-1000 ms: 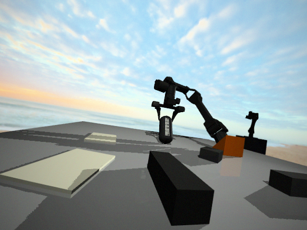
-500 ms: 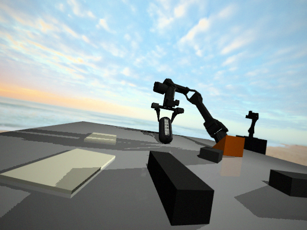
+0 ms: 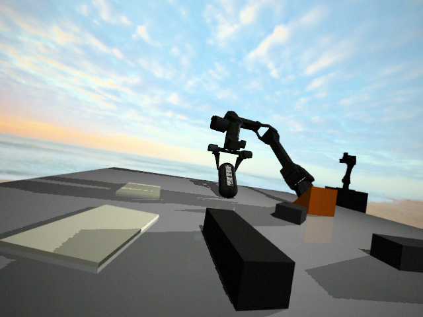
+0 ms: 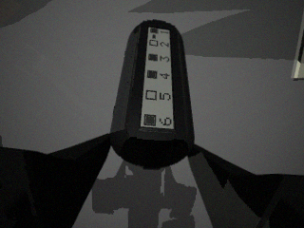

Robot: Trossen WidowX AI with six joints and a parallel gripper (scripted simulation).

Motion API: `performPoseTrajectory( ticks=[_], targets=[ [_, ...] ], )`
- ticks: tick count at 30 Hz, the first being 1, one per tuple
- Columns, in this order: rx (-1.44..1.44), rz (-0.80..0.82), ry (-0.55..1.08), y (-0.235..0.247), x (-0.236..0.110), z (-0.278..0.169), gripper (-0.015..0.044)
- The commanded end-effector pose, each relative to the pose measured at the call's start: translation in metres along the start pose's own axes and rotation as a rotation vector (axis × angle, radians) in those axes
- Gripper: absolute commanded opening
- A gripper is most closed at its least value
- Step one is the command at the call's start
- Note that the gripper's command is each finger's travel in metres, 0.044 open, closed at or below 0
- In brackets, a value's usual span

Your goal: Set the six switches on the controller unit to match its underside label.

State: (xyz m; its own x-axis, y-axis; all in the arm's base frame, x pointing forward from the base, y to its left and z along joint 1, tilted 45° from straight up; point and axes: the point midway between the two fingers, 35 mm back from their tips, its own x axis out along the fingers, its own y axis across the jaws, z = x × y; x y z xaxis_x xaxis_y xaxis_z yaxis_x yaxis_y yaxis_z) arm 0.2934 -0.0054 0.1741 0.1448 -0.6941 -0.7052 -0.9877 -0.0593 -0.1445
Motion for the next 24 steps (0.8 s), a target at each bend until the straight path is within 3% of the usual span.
performPoseTrajectory(
  ticks=[1, 24],
  targets=[
    [-0.012, 0.011, -0.003, 0.003, 0.006, 0.001, 0.0338],
    [-0.012, 0.011, -0.002, 0.003, 0.02, -0.011, 0.0338]
  ],
)
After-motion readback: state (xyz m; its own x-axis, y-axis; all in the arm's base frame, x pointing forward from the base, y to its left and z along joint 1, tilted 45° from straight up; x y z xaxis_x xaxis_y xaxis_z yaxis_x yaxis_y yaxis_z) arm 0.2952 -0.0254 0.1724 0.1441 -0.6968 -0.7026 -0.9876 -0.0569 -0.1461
